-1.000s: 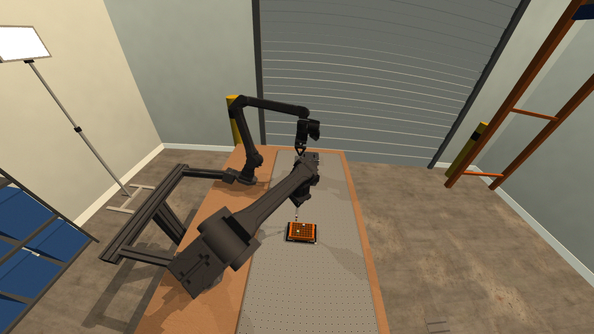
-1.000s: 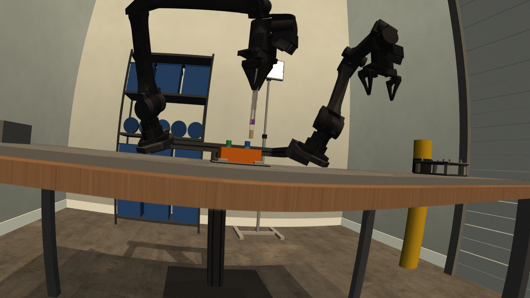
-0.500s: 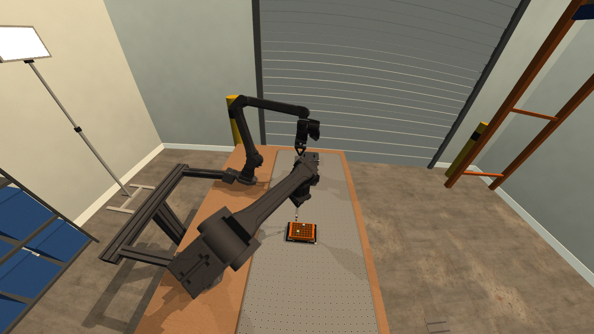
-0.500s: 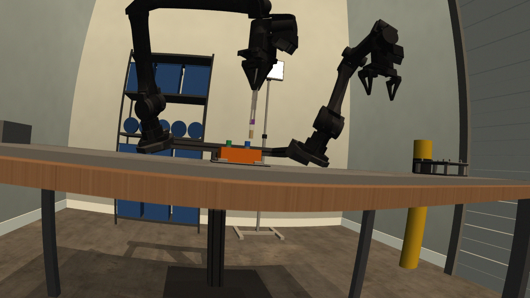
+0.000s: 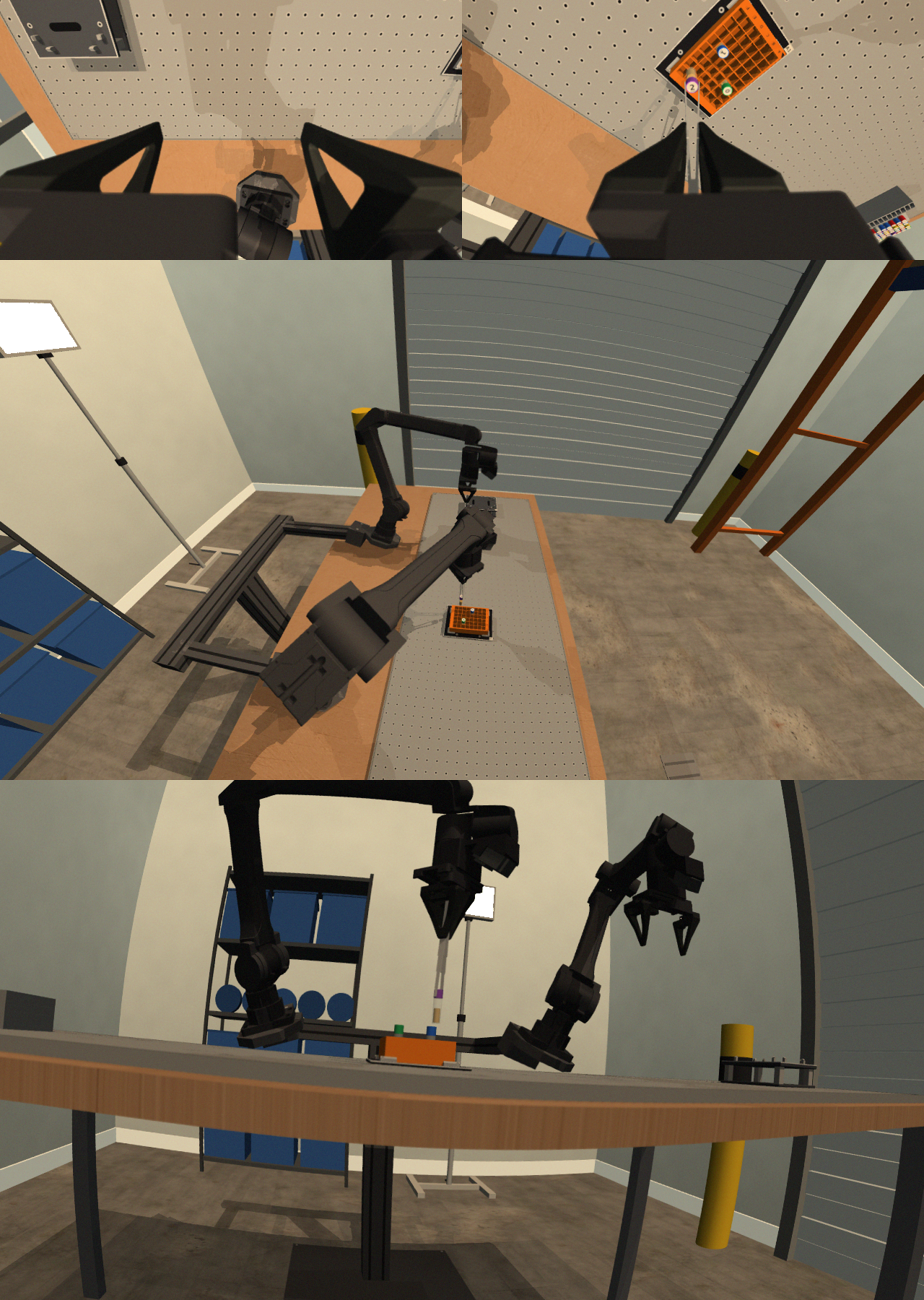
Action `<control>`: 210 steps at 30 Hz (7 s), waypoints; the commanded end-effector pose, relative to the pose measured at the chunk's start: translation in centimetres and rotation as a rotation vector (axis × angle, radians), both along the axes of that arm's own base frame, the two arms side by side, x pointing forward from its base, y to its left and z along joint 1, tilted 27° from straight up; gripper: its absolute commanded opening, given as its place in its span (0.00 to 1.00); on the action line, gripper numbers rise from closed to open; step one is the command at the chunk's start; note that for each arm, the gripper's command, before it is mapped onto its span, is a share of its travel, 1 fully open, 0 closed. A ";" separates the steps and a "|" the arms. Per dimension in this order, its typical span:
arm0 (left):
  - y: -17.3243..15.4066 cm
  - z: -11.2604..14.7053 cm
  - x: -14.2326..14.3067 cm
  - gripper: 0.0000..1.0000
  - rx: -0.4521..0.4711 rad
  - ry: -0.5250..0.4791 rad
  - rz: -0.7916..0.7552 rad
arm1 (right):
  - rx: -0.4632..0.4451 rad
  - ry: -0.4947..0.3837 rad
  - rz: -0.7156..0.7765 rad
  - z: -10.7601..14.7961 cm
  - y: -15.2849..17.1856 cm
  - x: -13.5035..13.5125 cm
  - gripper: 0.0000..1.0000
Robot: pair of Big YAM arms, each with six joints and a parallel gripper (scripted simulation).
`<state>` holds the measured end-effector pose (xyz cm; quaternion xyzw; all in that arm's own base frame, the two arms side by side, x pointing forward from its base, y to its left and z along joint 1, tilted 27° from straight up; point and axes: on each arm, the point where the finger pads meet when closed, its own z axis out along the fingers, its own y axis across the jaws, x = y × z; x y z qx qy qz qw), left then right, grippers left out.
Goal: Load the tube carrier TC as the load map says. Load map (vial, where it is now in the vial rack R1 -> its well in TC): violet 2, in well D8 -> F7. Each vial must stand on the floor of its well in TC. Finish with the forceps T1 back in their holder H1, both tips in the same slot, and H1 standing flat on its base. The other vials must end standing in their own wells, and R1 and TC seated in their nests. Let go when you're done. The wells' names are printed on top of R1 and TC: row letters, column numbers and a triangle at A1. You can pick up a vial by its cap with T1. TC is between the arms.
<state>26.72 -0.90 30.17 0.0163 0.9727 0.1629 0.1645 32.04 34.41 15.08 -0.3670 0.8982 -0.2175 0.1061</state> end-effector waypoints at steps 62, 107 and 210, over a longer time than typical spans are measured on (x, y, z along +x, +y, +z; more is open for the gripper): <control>-0.2 1.3 0.5 1.00 -0.010 -0.032 0.004 | 0.011 -0.004 -0.004 -1.3 -0.5 1.2 0.09; -0.2 1.3 0.5 1.00 -0.010 -0.032 0.004 | 0.017 0.006 -0.002 -2.2 -0.9 1.1 0.09; -0.2 1.3 0.5 1.00 -0.010 -0.032 0.004 | 0.034 0.007 0.003 -3.2 -1.2 1.5 0.09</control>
